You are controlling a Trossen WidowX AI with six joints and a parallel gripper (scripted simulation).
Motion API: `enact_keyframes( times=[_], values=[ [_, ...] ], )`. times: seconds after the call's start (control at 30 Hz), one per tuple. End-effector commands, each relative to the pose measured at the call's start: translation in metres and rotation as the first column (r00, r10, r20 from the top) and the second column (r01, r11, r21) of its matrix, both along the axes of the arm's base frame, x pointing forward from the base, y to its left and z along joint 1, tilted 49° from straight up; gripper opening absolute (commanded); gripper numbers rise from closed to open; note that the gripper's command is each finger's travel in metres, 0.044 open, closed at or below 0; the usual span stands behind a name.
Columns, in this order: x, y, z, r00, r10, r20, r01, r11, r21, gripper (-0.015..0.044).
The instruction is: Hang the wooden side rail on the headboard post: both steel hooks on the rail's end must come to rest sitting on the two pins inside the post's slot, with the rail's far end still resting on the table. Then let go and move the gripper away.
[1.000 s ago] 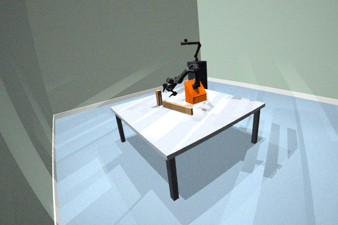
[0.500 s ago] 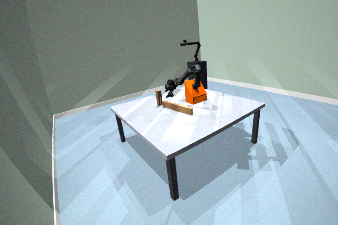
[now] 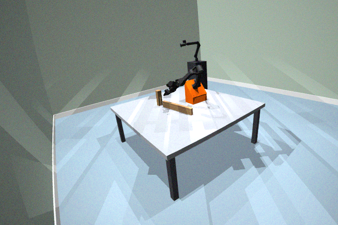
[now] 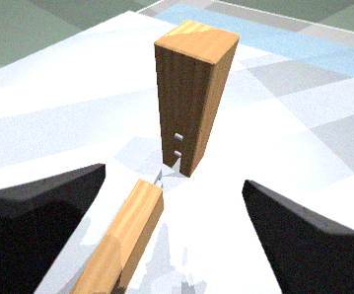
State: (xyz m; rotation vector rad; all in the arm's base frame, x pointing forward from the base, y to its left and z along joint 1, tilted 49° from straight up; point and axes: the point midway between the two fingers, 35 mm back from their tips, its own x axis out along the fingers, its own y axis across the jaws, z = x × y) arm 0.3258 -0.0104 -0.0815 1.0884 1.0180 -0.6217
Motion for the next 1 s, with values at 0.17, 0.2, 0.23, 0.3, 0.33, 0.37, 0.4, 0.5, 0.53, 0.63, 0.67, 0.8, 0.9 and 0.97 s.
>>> enact_keyframes(
  times=[0.17,0.2,0.23,0.3,0.33,0.37,0.4,0.5,0.53,0.63,0.67,0.8,0.9,0.97],
  values=[
    [-0.0020,-0.0008,0.0002,0.999,-0.043,-0.007,0.043,0.999,0.009,0.0440],
    [-0.0020,-0.0008,0.0002,0.999,-0.043,-0.007,0.043,0.999,0.009,0.0440],
    [-0.0020,-0.0008,0.0002,0.999,-0.043,-0.007,0.043,0.999,0.009,0.0440],
    [-0.0020,-0.0008,0.0002,0.999,-0.043,-0.007,0.043,0.999,0.009,0.0440],
    [-0.0020,-0.0008,0.0002,0.999,-0.043,-0.007,0.043,0.999,0.009,0.0440],
    [-0.0020,-0.0008,0.0002,0.999,-0.043,-0.007,0.043,0.999,0.009,0.0440],
    [-0.0020,-0.0008,0.0002,0.999,-0.043,-0.007,0.043,0.999,0.009,0.0440],
    [-0.0020,-0.0008,0.0002,0.999,-0.043,-0.007,0.043,0.999,0.009,0.0440],
    [-0.0020,-0.0008,0.0002,0.999,-0.043,-0.007,0.043,0.999,0.009,0.0440],
    [-0.0018,-0.0006,-0.0001,1.000,-0.030,-0.009,0.030,1.000,0.006,0.0440],
    [-0.0013,-0.0001,-0.0008,1.000,0.008,-0.016,-0.008,1.000,-0.003,0.0440],
    [0.0020,0.0034,-0.0051,0.952,0.298,-0.064,-0.302,0.952,-0.052,0.0440],
    [0.0041,0.0061,-0.0072,0.857,0.508,-0.090,-0.514,0.855,-0.071,0.0440],
    [0.0054,0.0076,-0.0079,0.769,0.631,-0.100,-0.638,0.766,-0.077,0.0440]
  ],
)
